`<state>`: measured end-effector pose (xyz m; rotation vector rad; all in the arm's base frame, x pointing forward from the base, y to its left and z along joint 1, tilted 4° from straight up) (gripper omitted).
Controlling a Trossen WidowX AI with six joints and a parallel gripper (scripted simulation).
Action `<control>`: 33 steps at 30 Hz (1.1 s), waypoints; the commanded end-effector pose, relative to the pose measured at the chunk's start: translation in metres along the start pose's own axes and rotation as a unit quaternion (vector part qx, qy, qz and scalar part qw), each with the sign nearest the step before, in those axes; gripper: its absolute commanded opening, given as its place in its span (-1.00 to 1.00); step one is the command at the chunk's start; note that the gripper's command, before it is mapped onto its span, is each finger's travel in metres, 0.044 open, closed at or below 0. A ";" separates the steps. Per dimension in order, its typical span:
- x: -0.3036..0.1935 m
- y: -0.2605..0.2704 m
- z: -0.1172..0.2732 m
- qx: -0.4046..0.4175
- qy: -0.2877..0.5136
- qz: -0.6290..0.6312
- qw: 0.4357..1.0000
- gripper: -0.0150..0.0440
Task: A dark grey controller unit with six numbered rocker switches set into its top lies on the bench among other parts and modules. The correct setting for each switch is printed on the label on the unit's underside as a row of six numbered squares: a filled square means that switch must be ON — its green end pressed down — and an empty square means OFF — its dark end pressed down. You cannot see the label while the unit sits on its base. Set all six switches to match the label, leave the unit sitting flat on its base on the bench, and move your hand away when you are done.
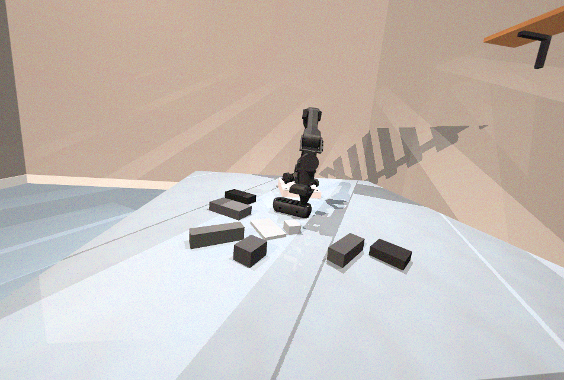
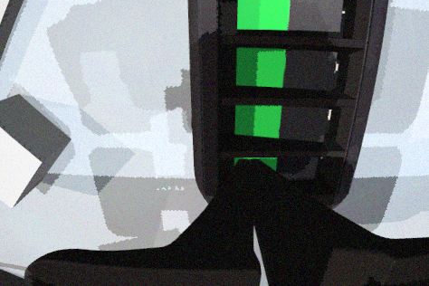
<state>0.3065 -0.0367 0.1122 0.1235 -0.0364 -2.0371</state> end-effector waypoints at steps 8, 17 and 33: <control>0.000 -0.001 -0.002 -0.002 -0.001 -0.002 1.000 -0.49; 0.000 0.000 0.034 -0.002 -0.001 -0.002 1.000 -0.49; 0.050 -0.011 0.047 -0.003 -0.004 -0.002 1.000 -0.49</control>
Point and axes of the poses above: the point midway between the two fingers, 35 mm back from their tips, its own z axis back along the fingers, its own y axis across the jaws, x = y × z, the point moved 5 cm from there along z, back along the fingers
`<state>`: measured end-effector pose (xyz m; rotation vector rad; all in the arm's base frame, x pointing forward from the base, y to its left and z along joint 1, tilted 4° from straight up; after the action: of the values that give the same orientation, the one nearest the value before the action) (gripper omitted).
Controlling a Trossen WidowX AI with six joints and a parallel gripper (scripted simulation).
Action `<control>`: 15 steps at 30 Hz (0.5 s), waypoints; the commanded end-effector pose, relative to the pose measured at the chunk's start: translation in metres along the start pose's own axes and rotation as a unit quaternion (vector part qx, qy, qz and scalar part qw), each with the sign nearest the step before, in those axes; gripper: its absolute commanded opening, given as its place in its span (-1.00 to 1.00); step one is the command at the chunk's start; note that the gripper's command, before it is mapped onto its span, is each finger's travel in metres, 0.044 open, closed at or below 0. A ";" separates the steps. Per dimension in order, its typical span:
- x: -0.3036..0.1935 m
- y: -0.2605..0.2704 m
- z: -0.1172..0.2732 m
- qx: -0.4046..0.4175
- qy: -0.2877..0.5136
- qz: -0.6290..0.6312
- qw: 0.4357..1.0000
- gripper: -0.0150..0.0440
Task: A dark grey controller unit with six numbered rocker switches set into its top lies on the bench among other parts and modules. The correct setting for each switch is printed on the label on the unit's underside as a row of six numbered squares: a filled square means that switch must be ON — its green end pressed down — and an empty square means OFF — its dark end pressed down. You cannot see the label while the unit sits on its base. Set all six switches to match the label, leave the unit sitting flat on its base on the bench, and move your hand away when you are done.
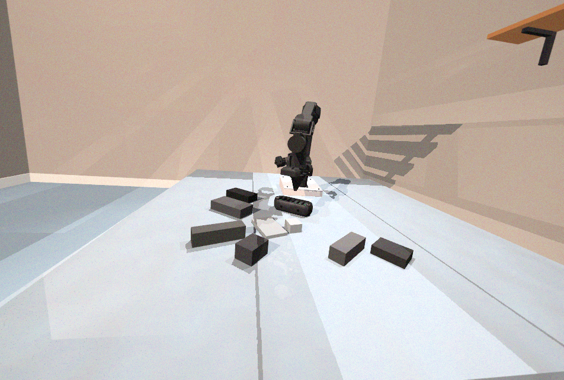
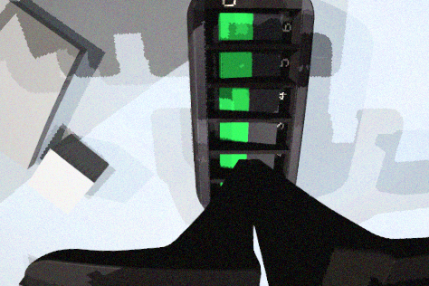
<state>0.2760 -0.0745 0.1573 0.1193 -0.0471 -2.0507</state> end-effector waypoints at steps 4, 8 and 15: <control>0.006 -0.005 -0.002 -0.006 0.000 0.005 1.000 -0.49; 0.006 -0.005 -0.002 -0.006 0.000 0.005 1.000 -0.49; 0.006 0.024 -0.019 -0.004 0.000 0.005 1.000 -0.49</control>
<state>0.2832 -0.0838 0.1489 0.1153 -0.0432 -2.0422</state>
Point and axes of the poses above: the point midway between the two fingers, 35 mm back from their tips, its own z axis back along the fingers, its own y axis across the jaws, x = y × z, the point moved 5 cm from there along z, back along the fingers
